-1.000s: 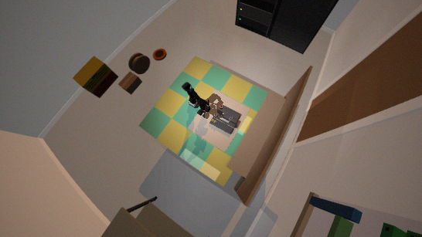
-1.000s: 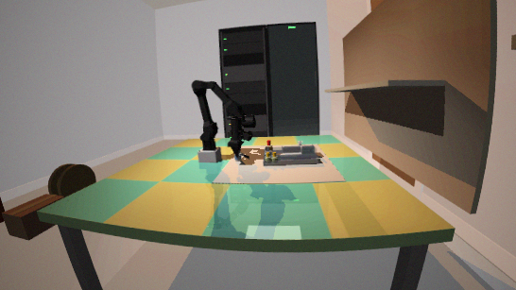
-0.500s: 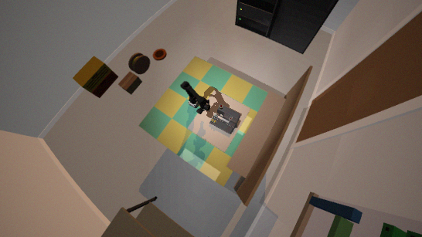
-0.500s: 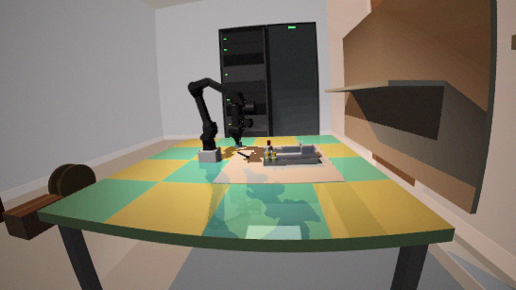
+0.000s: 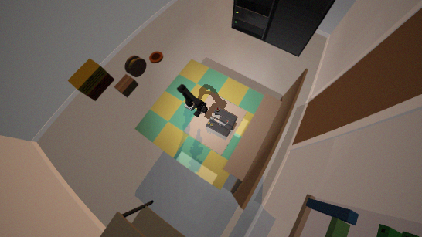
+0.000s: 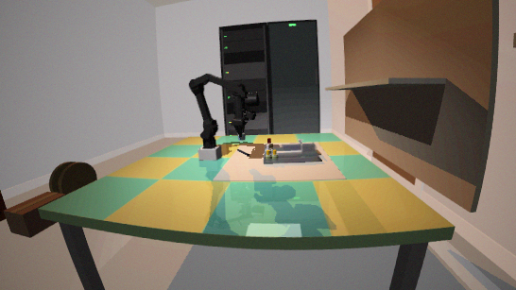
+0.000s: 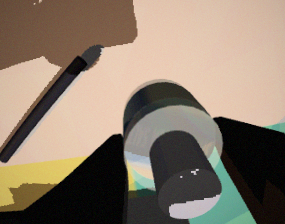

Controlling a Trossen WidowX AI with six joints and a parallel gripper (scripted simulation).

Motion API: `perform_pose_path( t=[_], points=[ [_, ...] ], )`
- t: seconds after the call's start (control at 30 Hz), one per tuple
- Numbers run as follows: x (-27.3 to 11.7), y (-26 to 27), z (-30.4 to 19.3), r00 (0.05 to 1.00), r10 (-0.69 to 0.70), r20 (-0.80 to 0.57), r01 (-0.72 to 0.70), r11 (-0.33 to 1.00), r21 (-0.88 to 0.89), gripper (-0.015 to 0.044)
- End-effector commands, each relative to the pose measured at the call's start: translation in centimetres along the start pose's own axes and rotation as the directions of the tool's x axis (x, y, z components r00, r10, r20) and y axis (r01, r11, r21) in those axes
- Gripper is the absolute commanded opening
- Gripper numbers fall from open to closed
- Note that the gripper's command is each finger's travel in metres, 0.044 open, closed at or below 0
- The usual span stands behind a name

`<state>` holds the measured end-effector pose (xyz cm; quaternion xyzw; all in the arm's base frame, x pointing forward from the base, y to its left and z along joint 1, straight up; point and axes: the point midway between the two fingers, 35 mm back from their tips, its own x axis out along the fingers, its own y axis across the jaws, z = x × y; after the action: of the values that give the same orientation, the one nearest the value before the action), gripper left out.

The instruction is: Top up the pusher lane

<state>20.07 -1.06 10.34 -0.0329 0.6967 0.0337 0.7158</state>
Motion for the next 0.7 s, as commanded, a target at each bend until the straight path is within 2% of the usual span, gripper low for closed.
perform_pose_path(
  t=[0.0,0.67],
  points=[
    [0.5,0.3,1.6,1.000,-0.001,-0.006,0.001,1.000,-0.007,0.0000],
    [4.6,2.7,9.2,1.000,0.001,0.001,-0.001,0.999,-0.043,0.0000]
  ],
)
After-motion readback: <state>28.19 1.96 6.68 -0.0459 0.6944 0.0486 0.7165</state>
